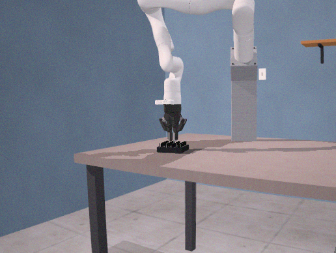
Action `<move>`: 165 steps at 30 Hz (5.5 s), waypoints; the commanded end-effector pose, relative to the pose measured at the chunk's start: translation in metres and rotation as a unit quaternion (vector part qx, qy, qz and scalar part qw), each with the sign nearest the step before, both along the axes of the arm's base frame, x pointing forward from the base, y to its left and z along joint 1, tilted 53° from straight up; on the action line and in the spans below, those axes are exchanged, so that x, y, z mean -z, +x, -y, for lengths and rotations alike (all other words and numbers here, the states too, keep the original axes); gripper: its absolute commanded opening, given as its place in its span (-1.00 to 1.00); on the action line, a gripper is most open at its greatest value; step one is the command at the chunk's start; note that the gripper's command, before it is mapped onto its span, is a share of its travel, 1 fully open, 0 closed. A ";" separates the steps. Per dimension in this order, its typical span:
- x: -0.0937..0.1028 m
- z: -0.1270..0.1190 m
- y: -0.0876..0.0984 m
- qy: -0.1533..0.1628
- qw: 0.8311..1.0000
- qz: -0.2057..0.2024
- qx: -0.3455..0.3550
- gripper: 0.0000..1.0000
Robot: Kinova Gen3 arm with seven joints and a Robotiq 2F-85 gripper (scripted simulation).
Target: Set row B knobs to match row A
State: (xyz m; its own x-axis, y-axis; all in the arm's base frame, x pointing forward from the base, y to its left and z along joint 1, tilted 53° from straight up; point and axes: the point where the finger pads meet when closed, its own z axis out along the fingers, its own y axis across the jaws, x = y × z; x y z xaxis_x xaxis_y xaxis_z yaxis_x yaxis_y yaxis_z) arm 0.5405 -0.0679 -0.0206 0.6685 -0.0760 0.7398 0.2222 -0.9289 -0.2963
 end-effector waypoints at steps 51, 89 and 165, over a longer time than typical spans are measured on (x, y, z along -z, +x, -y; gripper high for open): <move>0.004 -0.003 0.005 0.001 1.000 0.000 -0.001 -0.83; 0.004 -0.003 0.005 0.005 1.000 -0.002 0.003 -0.83; 0.004 -0.003 0.005 0.355 0.866 -0.182 0.301 -0.83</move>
